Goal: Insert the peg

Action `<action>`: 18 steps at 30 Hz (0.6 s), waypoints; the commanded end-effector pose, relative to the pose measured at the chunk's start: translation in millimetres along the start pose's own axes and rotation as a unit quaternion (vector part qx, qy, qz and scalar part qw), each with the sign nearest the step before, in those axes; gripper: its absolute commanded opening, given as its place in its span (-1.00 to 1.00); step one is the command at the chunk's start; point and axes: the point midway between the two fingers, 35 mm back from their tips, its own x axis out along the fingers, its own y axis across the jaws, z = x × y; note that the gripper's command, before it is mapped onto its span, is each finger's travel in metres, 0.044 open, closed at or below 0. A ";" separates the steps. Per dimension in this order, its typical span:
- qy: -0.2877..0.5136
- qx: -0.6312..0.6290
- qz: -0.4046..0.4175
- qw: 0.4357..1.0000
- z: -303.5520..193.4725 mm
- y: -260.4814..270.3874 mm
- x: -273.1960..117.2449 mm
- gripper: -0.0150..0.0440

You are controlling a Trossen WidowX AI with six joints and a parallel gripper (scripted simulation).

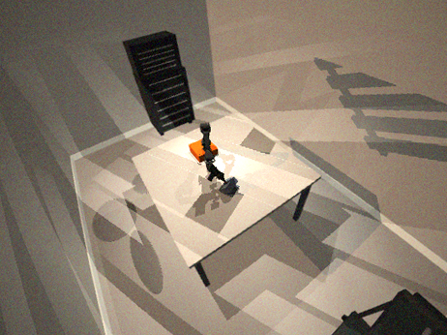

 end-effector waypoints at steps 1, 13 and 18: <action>0.000 0.000 0.000 1.000 0.0 0.0 -0.1 -0.49; 0.000 0.000 0.000 1.000 0.0 0.0 -0.1 0.58; 0.000 0.000 0.000 1.000 0.5 0.4 -4.7 1.00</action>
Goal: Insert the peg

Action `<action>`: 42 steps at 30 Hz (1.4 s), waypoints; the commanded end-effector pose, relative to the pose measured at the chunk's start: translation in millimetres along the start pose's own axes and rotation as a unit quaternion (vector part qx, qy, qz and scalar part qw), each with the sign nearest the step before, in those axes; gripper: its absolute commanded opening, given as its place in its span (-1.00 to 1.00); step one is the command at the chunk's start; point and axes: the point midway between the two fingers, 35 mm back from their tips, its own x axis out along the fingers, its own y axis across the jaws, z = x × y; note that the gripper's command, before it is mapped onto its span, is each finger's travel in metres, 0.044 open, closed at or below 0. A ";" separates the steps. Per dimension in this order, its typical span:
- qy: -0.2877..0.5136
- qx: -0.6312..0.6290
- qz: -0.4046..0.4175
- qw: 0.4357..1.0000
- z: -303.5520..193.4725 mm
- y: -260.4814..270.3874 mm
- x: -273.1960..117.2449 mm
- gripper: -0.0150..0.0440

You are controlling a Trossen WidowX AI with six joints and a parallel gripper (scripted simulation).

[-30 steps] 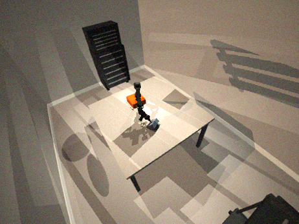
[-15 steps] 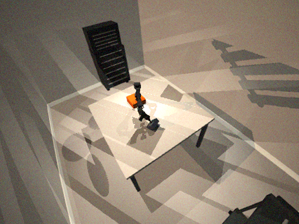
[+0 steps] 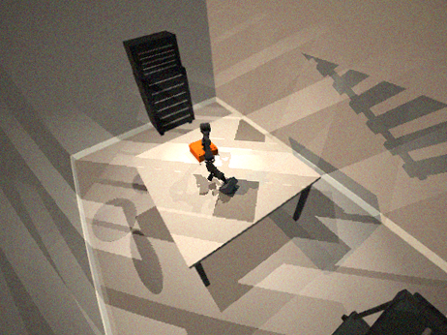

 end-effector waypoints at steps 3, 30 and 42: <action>0.000 -0.001 -0.001 1.000 0.5 0.5 -8.5 1.00; -0.004 0.000 -0.002 1.000 5.0 2.6 -63.0 1.00; -0.005 0.001 -0.001 1.000 6.6 2.0 -89.1 1.00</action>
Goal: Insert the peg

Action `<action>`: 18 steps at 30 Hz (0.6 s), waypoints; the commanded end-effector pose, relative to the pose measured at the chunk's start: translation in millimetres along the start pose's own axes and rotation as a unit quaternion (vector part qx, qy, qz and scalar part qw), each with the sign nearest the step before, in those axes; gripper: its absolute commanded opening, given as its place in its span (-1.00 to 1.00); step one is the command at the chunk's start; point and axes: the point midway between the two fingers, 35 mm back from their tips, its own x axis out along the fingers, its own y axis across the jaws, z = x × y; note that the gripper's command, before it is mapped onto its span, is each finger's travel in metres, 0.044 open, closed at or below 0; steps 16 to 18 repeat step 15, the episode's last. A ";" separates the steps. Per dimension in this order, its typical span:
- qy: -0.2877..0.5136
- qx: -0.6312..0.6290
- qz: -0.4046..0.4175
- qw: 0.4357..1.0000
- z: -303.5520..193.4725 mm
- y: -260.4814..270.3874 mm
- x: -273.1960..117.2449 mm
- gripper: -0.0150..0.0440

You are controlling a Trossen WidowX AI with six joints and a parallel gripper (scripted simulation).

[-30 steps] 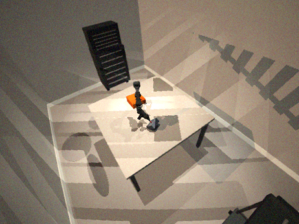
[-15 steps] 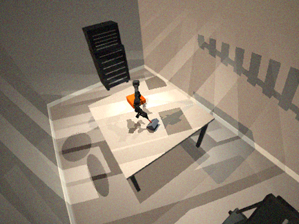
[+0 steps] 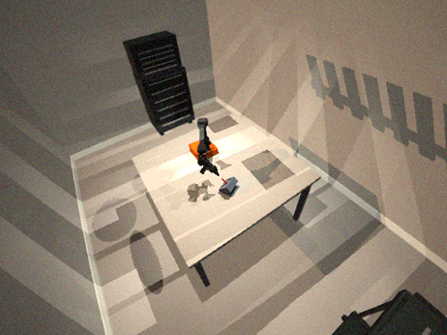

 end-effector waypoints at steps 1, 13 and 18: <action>0.002 -0.002 0.001 1.000 -0.3 0.2 -6.4 1.00; 0.001 -0.002 0.001 1.000 0.3 -0.2 -19.9 1.00; 0.001 -0.002 0.001 1.000 0.3 -0.2 -19.9 1.00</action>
